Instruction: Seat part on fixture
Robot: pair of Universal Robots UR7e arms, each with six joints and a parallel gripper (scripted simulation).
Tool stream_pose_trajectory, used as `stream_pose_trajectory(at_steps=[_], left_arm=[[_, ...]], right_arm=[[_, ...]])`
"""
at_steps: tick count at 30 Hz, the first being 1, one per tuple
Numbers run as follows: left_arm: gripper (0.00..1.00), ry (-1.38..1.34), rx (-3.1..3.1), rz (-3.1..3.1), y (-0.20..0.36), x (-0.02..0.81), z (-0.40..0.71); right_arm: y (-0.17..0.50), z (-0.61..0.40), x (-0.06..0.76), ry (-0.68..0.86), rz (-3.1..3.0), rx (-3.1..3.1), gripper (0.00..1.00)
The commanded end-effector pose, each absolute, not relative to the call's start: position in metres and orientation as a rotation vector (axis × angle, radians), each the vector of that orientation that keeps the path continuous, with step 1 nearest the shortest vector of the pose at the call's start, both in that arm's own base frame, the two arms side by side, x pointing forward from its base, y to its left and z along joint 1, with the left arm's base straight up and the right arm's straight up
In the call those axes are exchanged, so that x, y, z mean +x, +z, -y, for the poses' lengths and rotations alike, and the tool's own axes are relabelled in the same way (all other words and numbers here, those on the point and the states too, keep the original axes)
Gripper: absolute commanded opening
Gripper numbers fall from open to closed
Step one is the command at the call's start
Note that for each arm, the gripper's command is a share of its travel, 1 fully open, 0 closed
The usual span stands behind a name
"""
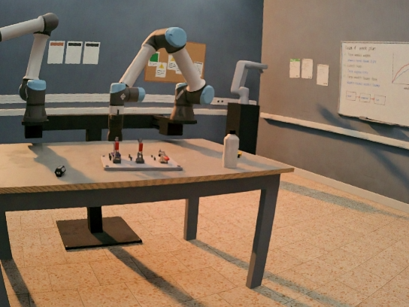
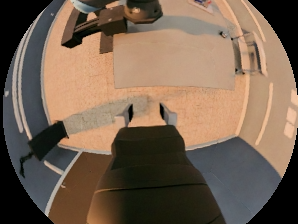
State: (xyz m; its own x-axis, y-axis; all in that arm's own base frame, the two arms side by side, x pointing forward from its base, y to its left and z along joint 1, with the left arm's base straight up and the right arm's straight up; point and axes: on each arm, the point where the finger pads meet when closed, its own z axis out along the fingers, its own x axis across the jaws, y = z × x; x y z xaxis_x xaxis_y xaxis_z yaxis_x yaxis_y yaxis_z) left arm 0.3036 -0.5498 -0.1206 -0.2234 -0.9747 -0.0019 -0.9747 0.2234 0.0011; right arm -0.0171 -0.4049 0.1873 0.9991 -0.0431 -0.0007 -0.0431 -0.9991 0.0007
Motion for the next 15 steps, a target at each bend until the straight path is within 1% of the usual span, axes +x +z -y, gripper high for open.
stream_pose_trajectory(at_steps=[1,8,15], left_arm=[[0.00,-0.002,-1.956,-2.458,-0.119,0.297,0.549],[0.00,-0.001,-1.956,-2.458,-0.118,0.297,0.549],[0.00,-0.003,-1.957,-2.458,-0.102,0.298,0.550]], right_arm=[[0.187,0.404,-0.018,0.000,0.069,3.141,1.00],[0.187,0.404,-0.018,0.000,0.069,3.141,1.00],[0.187,0.404,-0.018,0.000,0.069,3.141,1.00]])
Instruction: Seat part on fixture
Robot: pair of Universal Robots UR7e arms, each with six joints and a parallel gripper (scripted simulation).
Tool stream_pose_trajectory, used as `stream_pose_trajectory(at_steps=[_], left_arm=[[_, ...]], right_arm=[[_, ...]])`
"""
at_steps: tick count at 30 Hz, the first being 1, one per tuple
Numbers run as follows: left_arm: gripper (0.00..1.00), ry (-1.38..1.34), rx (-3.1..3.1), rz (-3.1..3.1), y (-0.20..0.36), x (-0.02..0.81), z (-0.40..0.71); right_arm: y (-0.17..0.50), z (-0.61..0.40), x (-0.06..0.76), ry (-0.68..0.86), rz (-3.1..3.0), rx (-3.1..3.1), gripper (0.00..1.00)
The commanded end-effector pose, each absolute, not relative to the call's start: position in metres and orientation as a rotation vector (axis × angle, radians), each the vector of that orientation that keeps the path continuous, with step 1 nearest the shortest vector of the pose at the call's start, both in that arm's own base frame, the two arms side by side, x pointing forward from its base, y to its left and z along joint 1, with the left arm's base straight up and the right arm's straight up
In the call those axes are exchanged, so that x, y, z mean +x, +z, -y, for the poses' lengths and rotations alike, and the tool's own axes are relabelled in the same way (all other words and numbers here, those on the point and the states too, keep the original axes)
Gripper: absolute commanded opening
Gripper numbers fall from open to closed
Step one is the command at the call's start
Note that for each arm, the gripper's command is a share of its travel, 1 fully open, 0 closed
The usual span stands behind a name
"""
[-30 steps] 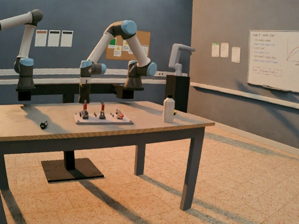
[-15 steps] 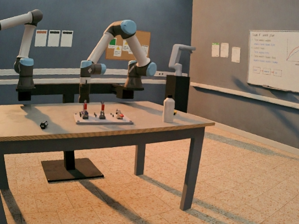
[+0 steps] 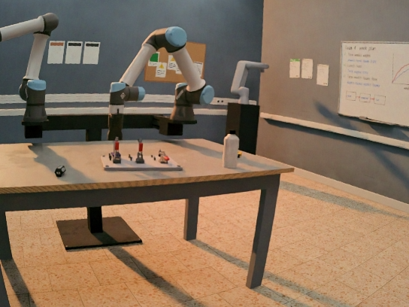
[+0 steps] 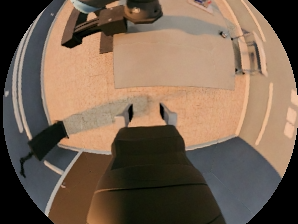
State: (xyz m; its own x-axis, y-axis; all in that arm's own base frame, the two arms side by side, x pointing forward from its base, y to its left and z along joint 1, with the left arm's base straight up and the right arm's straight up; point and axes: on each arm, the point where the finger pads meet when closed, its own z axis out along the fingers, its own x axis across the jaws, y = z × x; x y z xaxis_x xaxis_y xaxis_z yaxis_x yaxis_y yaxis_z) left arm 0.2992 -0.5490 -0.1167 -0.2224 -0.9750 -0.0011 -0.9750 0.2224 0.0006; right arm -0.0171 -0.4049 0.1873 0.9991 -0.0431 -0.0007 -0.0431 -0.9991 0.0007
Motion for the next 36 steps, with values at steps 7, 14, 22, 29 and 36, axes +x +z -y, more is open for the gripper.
stream_pose_trajectory(at_steps=[7,14,22,29,36], left_arm=[[0.00,-0.006,-1.958,-2.458,-0.082,0.299,0.551],[0.00,-0.007,-1.958,-2.459,-0.077,0.299,0.552],[0.00,-0.005,-1.958,-2.458,-0.078,0.298,0.551],[0.00,-0.006,-1.956,-2.459,-0.078,0.298,0.552],[0.00,-0.008,-1.955,-2.461,-0.077,0.297,0.552]], right_arm=[[0.187,0.404,-0.018,0.000,0.069,3.141,1.00],[0.187,0.404,-0.018,0.000,0.069,3.141,1.00],[0.187,0.404,-0.018,0.000,0.069,3.141,1.00],[0.187,0.404,-0.018,0.000,0.069,3.141,1.00],[0.187,0.404,-0.018,0.000,0.069,3.141,1.00]])
